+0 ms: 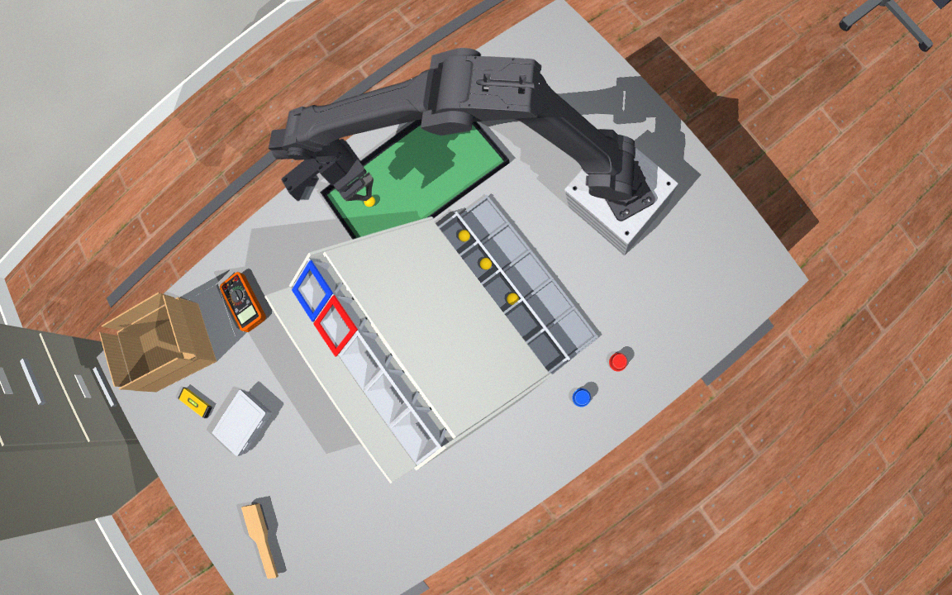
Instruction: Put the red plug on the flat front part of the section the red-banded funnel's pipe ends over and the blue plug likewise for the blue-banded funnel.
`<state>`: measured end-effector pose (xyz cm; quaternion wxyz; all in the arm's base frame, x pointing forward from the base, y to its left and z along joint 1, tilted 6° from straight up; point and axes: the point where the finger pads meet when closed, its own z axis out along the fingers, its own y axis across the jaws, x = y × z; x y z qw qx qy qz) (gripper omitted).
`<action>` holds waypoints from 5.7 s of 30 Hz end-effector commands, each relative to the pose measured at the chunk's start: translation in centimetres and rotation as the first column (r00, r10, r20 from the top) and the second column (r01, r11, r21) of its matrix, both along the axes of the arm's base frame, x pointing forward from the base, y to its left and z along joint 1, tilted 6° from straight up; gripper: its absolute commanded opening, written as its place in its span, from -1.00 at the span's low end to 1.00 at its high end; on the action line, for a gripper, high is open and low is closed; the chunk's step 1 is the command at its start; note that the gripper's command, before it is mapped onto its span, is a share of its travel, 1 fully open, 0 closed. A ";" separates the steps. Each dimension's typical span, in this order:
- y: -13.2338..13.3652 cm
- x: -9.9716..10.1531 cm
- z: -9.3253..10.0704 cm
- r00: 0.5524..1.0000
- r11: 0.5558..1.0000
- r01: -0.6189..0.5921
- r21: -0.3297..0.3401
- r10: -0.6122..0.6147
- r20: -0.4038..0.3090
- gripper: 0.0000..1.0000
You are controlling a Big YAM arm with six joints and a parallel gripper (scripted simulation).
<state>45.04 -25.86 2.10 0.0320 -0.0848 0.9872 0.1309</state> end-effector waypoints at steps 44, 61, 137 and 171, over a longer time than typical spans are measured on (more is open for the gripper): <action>-2.6 1.9 1.2 0.999 1.000 0.002 -0.031 0.000 0.046 0.60; -1.9 2.4 -5.3 0.999 0.999 0.002 -0.032 0.000 0.047 0.60; -1.3 2.4 -9.8 0.999 1.000 0.004 -0.031 -0.003 0.046 0.60; -1.2 3.5 -9.6 0.999 0.999 0.005 -0.031 -0.004 0.046 0.60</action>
